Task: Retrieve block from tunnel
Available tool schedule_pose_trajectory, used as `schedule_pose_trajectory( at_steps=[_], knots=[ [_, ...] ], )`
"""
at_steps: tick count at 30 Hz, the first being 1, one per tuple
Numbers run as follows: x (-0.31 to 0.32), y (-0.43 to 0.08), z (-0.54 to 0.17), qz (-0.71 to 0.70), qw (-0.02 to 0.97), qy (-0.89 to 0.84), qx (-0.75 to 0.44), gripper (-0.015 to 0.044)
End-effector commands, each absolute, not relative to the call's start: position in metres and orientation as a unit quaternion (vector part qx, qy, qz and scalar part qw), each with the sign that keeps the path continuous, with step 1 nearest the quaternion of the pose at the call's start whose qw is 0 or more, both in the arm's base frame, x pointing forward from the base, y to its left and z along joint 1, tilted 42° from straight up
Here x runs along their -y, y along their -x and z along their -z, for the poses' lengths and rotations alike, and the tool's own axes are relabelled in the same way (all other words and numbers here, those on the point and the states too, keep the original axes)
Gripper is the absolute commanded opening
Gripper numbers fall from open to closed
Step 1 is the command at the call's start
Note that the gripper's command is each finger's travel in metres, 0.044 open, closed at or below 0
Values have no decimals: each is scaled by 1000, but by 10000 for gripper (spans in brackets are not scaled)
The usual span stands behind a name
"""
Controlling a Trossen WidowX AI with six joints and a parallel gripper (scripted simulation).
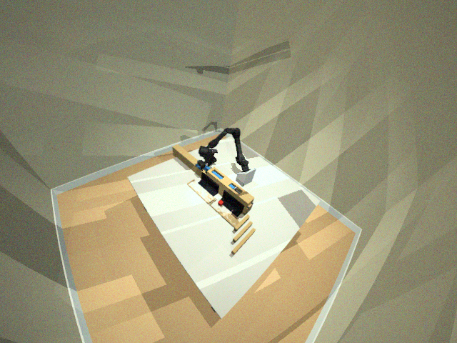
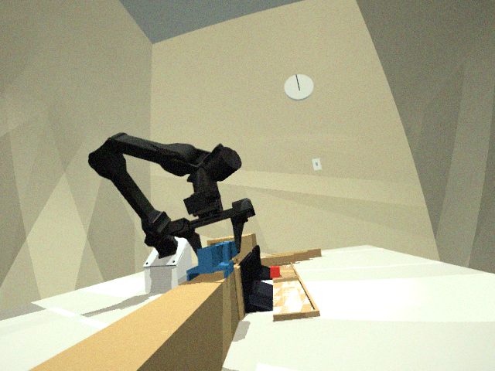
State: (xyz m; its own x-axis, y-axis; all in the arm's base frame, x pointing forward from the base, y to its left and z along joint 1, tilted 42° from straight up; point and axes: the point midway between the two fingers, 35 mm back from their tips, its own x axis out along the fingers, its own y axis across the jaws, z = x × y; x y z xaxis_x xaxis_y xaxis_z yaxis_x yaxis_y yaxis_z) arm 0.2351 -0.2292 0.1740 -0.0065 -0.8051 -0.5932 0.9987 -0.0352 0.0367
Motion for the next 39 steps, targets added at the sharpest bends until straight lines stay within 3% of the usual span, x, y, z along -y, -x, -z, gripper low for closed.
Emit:
schedule_pose_trajectory(
  at_steps=[1,9,13,15,34,39],
  knots=[
    [229,-235,-175,679,664,-237,-203,282],
    [229,-235,-175,679,664,-237,-203,73],
    [229,-235,-175,679,664,-237,-203,46],
    [228,-235,-174,679,664,-238,-204,0],
    [212,-236,-150,677,664,-238,-208,0],
    [226,-234,-169,694,659,-233,-173,131]
  ],
)
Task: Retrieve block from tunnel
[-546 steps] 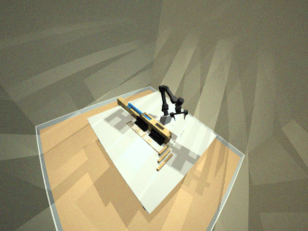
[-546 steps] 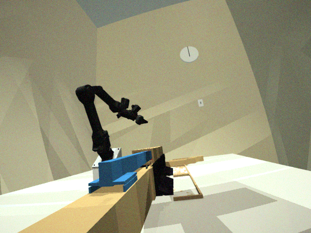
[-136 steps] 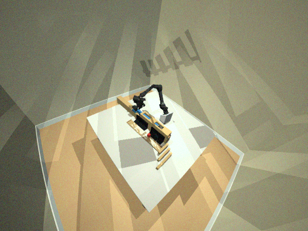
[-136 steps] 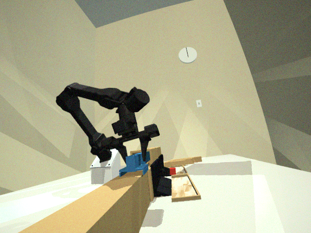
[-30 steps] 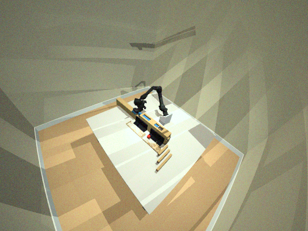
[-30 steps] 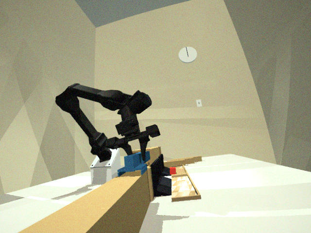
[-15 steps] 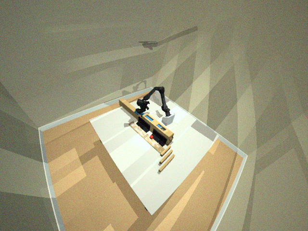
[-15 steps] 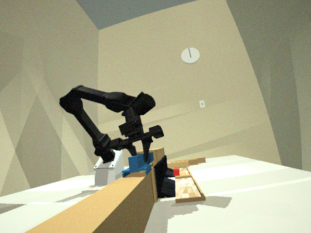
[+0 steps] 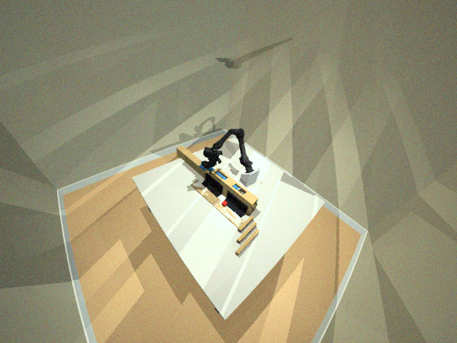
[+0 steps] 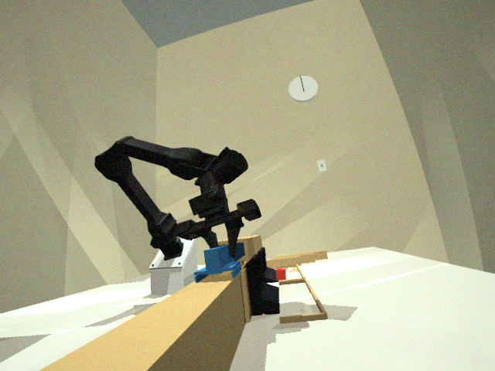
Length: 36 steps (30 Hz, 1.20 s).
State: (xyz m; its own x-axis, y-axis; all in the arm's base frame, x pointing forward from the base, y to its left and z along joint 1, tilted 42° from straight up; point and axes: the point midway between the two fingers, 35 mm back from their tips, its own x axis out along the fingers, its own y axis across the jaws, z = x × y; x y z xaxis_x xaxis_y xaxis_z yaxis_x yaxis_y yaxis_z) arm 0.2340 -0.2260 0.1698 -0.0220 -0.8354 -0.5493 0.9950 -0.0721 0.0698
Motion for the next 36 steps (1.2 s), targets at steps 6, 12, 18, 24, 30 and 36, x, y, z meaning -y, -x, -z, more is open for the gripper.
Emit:
schedule_pose_trajectory(
  at_steps=[6,12,18,24,30,36],
  knots=[
    [220,-236,-177,690,661,-235,-182,289],
    [203,-240,-198,679,664,-238,-205,440],
    [206,-241,-197,677,664,-238,-208,440],
    [211,-240,-192,677,664,-238,-208,440],
    [217,-239,-185,677,664,-238,-208,440],
    [223,-237,-178,677,664,-238,-208,440]
  ],
)
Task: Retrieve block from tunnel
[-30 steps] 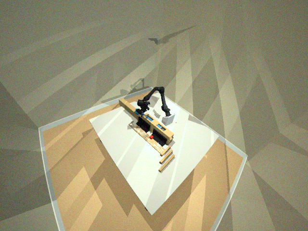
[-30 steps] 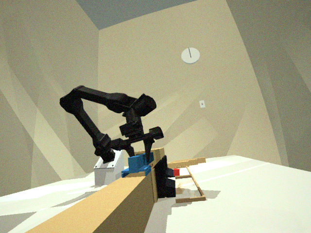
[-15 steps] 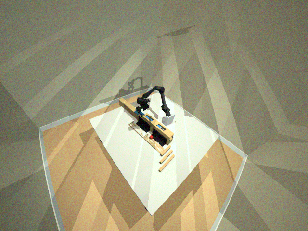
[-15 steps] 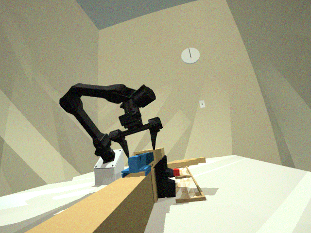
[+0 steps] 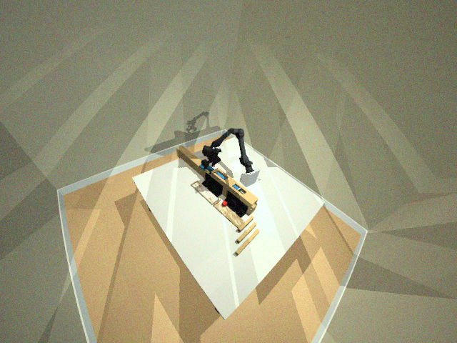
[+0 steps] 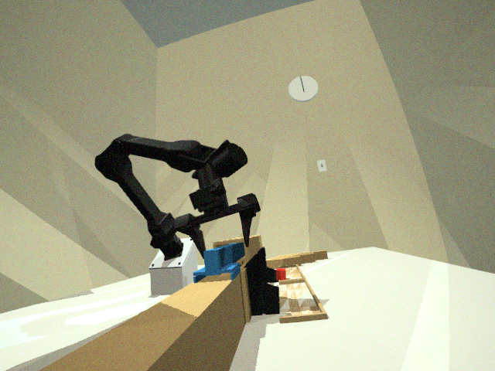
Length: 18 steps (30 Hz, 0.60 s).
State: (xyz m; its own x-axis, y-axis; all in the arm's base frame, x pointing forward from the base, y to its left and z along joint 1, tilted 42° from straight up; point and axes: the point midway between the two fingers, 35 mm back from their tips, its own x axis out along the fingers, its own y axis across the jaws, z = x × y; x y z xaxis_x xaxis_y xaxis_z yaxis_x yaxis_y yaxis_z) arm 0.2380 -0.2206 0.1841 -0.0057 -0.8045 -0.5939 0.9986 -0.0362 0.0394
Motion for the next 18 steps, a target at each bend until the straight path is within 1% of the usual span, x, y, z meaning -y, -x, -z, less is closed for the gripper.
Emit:
schedule_pose_trajectory(
  at_steps=[1,8,18],
  knots=[
    [224,-237,-177,677,664,-238,-208,440],
    [231,-234,-169,678,665,-237,-207,440],
    [229,-235,-175,679,664,-238,-203,177]
  ],
)
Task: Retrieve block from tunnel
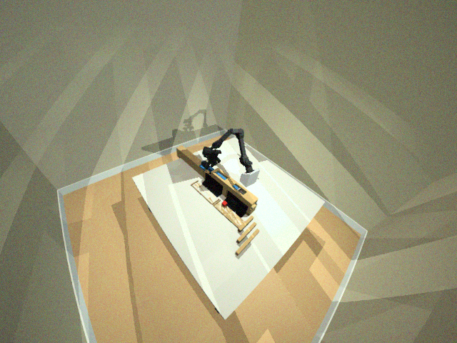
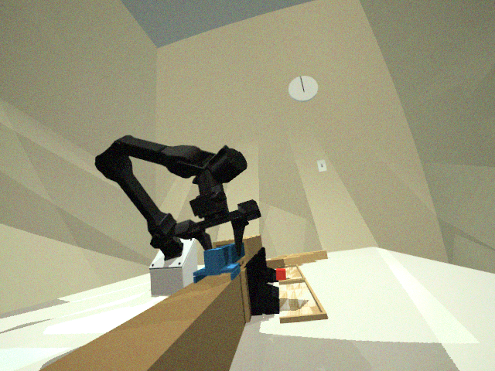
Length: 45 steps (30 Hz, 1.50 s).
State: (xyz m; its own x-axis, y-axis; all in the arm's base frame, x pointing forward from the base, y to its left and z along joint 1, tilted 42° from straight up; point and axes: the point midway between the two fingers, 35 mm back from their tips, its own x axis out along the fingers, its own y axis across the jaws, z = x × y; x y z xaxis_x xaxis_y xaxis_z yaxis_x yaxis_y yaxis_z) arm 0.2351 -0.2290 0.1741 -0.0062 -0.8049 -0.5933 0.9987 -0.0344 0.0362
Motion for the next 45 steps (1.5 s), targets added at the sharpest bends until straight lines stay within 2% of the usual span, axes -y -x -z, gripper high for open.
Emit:
schedule_pose_trajectory(
  at_steps=[1,5,9,27,28,43,45],
  knots=[
    [229,-235,-175,679,664,-238,-203,151],
    [229,-235,-175,679,664,-238,-203,46],
    [228,-236,-174,679,664,-238,-203,0],
    [193,-239,-133,678,663,-239,-209,0],
    [223,-234,-168,706,651,-236,-147,26],
    [202,-240,-194,682,662,-238,-198,420],
    [198,-240,-199,678,664,-238,-207,440]
  ],
)
